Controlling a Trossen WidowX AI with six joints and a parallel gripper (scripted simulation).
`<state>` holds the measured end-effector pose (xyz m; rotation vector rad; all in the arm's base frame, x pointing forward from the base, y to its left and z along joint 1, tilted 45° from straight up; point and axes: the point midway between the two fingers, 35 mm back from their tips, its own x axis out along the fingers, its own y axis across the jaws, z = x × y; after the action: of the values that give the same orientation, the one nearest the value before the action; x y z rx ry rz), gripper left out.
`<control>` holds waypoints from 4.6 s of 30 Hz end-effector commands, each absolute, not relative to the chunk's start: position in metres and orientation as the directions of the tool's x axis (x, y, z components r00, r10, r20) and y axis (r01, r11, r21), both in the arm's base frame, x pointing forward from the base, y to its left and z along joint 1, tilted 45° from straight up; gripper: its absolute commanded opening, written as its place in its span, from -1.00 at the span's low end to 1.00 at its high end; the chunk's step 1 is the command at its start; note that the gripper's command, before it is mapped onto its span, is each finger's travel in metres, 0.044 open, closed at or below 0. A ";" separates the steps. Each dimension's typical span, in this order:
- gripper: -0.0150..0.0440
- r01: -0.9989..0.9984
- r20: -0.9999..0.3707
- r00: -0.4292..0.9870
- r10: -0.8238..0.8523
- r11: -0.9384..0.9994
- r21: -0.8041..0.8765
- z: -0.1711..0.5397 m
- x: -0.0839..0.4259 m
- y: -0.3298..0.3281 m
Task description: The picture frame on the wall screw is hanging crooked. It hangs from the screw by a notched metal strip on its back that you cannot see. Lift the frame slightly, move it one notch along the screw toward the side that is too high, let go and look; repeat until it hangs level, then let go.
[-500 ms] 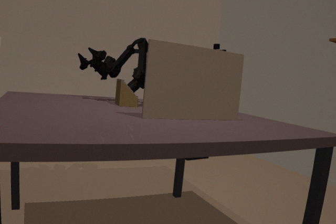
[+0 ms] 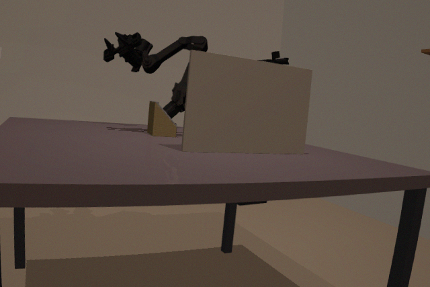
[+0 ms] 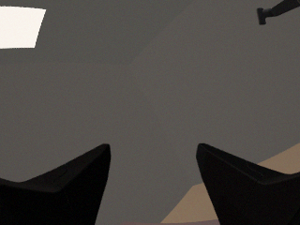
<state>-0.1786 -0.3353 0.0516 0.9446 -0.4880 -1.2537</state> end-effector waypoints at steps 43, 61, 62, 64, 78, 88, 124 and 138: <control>0.39 -0.188 0.057 0.958 -0.281 -0.465 0.865 0.260 0.199 -0.054; 0.39 -0.197 0.084 0.971 -0.226 -0.544 0.816 0.258 0.189 -0.038; 0.39 -0.197 0.084 0.971 -0.226 -0.544 0.816 0.258 0.189 -0.038; 0.39 -0.197 0.084 0.971 -0.226 -0.544 0.816 0.258 0.189 -0.038; 0.39 -0.197 0.084 0.971 -0.226 -0.544 0.816 0.258 0.189 -0.038; 0.39 -0.197 0.084 0.971 -0.226 -0.544 0.816 0.258 0.189 -0.038; 0.39 -0.197 0.084 0.971 -0.226 -0.544 0.816 0.258 0.189 -0.038; 0.39 -0.197 0.084 0.971 -0.226 -0.544 0.816 0.258 0.189 -0.038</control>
<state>0.1889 -0.0375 0.2596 2.1578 -0.2929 -0.0325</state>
